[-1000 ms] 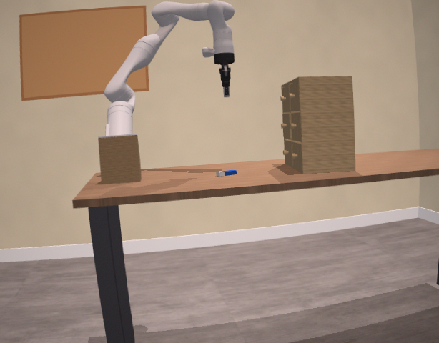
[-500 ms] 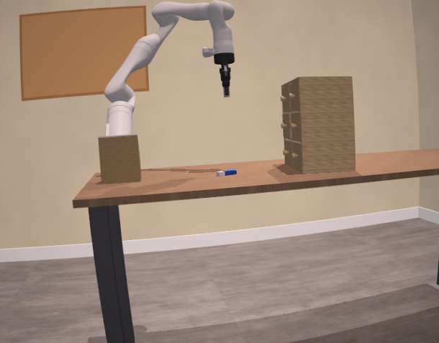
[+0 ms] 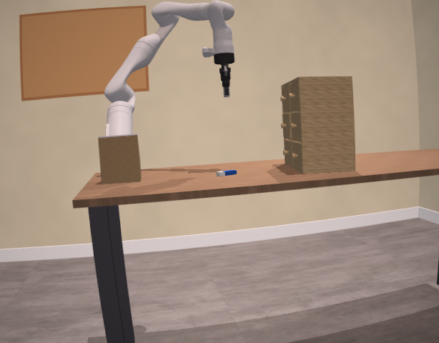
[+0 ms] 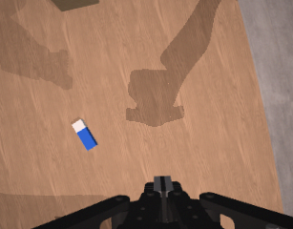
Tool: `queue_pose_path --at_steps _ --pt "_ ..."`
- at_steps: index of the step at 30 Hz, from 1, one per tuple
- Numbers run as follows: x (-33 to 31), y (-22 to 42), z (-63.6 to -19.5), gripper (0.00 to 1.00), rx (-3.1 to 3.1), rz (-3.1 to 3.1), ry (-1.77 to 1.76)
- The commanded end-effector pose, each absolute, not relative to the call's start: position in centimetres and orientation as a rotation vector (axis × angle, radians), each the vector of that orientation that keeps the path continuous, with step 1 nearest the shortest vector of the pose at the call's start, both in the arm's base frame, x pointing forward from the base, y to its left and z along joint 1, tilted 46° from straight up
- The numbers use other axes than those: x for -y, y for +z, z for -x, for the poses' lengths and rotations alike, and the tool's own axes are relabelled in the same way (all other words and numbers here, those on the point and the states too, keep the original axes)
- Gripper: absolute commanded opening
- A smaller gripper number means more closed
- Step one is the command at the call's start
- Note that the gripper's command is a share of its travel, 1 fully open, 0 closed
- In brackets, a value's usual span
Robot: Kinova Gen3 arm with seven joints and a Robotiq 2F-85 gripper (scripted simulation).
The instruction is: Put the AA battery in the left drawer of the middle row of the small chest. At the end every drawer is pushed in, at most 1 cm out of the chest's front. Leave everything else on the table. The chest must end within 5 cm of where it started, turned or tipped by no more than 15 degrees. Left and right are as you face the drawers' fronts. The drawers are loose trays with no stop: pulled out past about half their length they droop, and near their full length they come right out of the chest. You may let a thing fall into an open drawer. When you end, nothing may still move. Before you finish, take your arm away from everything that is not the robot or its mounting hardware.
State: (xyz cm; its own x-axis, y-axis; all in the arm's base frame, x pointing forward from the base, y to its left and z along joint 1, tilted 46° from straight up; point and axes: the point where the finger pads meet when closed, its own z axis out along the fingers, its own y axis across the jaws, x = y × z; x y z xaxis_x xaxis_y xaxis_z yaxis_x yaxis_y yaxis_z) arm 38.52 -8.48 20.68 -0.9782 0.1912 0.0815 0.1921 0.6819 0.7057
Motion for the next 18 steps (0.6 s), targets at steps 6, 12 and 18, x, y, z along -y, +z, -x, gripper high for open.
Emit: queue_pose_path --at_steps 6,12,18 --pt "8.46 20.71 -38.37 1.0 2.869 0.333 -1.205" --pt "8.46 20.71 -38.37 1.0 2.869 0.333 -1.205" --pt "8.46 20.71 -38.37 1.0 2.869 0.333 -1.205"
